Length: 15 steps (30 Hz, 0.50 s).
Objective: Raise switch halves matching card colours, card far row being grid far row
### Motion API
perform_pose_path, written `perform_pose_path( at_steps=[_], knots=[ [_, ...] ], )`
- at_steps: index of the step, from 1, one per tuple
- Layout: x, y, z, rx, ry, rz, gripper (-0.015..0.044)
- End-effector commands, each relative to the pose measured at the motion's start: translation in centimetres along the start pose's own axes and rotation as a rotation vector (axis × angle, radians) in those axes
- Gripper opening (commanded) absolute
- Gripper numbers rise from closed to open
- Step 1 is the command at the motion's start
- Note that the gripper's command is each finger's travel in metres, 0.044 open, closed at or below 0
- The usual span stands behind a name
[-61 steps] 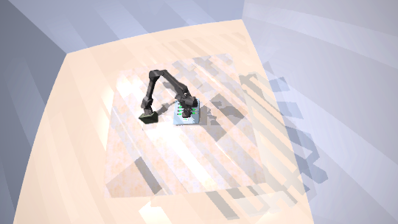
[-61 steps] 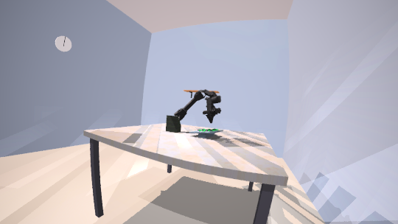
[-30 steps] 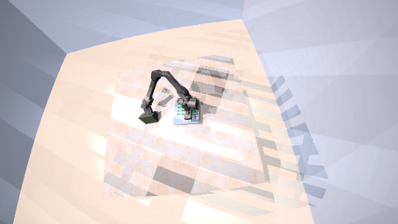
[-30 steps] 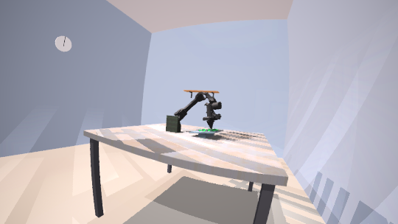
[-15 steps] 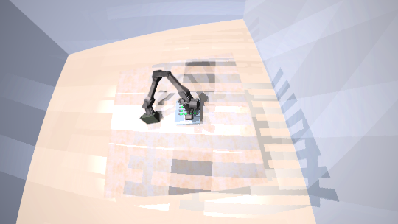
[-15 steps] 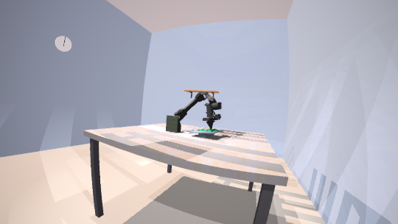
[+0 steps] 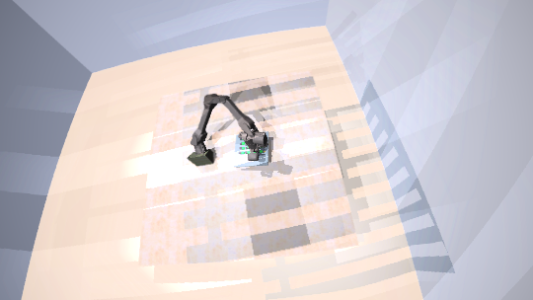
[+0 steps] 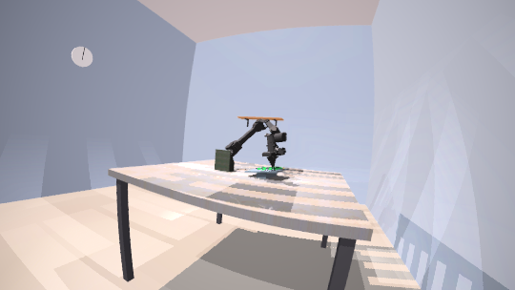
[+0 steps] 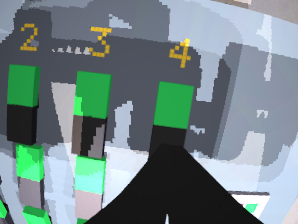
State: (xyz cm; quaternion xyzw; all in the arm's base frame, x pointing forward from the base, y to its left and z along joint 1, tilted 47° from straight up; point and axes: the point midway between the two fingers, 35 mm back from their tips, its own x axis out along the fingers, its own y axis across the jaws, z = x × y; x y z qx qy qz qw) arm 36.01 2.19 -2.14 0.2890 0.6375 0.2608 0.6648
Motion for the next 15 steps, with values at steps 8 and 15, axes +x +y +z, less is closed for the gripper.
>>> perform_pose_path(
  at_steps=[8, 15],
  knots=[
    [0.28, 0.09, -0.07, 0.006, 0.002, 0.007, 0.0000],
    [0.37, 0.09, -0.08, 0.006, 0.002, 0.007, 0.0000]
  ],
)
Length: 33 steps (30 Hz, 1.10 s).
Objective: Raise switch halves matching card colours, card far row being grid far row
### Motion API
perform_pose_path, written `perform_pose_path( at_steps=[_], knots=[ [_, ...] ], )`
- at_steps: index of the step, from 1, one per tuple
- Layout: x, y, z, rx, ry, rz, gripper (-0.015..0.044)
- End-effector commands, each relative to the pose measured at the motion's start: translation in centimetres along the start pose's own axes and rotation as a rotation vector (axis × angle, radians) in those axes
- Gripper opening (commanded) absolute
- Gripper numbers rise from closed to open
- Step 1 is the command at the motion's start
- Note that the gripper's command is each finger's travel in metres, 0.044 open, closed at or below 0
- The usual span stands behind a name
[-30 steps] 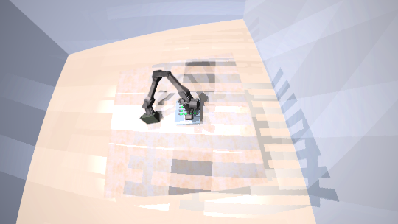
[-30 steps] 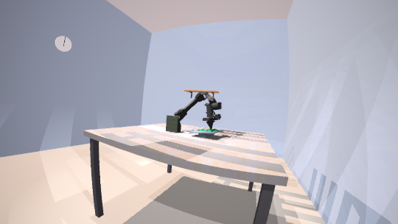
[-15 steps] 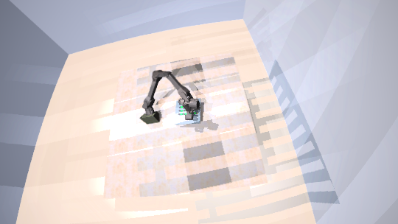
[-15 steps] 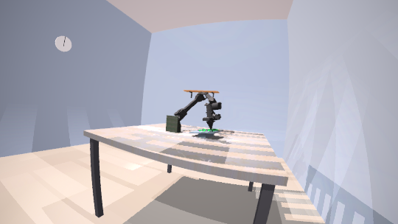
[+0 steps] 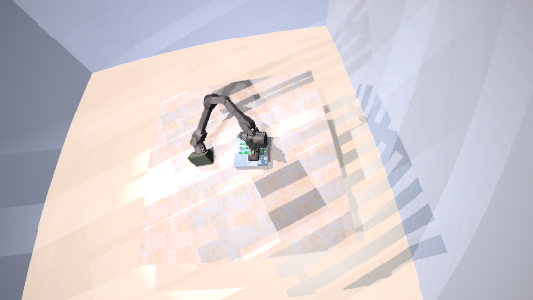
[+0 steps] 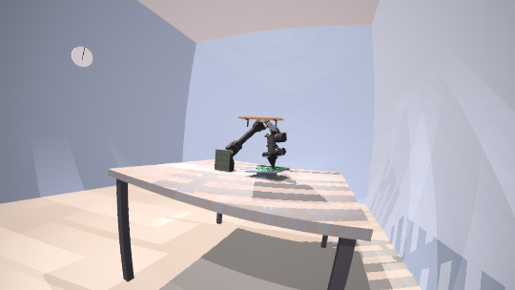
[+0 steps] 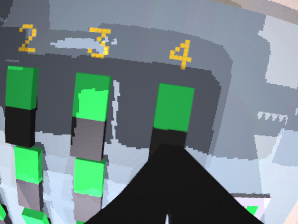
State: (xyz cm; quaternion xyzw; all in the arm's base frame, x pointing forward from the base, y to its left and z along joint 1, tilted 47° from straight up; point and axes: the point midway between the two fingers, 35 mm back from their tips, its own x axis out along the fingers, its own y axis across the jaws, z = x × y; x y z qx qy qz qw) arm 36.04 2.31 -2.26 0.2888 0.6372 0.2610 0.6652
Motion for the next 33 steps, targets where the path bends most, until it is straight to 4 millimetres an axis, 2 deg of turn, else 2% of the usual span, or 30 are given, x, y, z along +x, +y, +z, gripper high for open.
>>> perform_pose_path(
  at_steps=[1, 33],
  knots=[
    [0.22, 0.09, -0.10, 0.007, 0.003, 0.007, 0.0000],
    [0.64, 0.10, -0.11, 0.007, 0.003, 0.007, 0.0000]
  ],
)
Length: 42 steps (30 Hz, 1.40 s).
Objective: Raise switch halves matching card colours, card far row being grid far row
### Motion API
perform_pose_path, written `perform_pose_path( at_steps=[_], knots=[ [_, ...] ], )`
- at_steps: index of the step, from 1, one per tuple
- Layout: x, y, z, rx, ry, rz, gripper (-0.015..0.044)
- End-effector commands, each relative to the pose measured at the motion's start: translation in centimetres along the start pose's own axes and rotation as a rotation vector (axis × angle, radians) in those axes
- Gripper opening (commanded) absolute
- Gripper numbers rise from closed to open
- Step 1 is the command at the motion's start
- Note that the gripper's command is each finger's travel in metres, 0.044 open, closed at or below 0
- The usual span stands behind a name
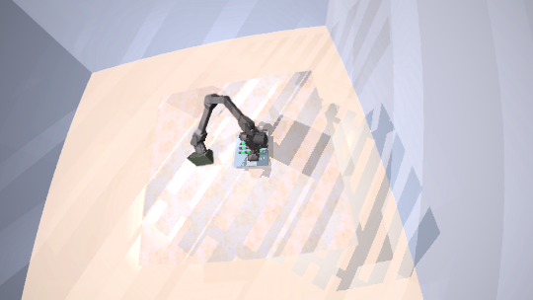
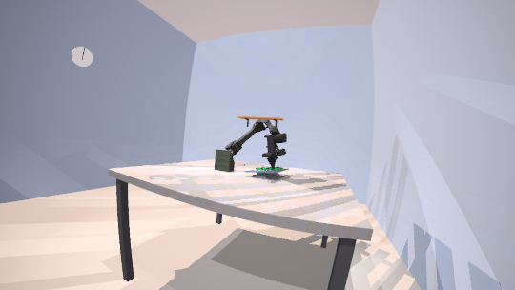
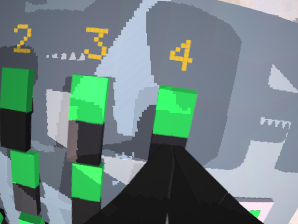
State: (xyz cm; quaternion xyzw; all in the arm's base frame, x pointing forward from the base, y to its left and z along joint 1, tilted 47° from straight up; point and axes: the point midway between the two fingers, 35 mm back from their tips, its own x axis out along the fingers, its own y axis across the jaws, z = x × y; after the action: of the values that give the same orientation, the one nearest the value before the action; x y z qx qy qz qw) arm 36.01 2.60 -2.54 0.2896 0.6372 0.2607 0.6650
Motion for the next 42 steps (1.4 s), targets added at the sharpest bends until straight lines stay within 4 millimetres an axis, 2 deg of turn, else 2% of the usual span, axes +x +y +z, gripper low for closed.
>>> perform_pose_path(
  at_steps=[1, 5, 6, 9, 11, 16, 20, 22, 26, 30, 36, 42],
  knots=[
    [0.3, 0.1, -0.1, 0.005, 0.003, 0.006, 0.0000],
    [-0.2, 0.0, 0.1, -0.001, 0.001, -0.001, 0.0000],
    [-1.0, -0.1, 0.2, 0.000, 0.004, -0.002, 0.0000],
    [-5.3, -0.1, 0.3, 0.005, 0.024, 0.001, 0.0000],
    [-6.4, 0.0, 0.2, 0.006, 0.030, 0.003, 0.0000],
    [-6.4, 0.0, 0.1, 0.006, 0.030, 0.003, 0.0000],
    [-6.5, 0.0, -3.1, 0.007, 0.031, 0.003, 0.0000],
    [-6.5, 0.0, -3.8, 0.008, 0.031, 0.003, 0.0000],
    [-6.3, 0.0, -3.8, 0.008, 0.030, 0.003, 0.0000],
    [-3.1, 0.0, -4.0, 0.008, 0.006, 0.004, 0.0000],
    [-2.9, 0.0, -4.0, 0.008, 0.005, 0.004, 0.0000],
    [-2.0, 0.0, -4.0, 0.007, 0.005, 0.005, 0.0000]
  ],
)
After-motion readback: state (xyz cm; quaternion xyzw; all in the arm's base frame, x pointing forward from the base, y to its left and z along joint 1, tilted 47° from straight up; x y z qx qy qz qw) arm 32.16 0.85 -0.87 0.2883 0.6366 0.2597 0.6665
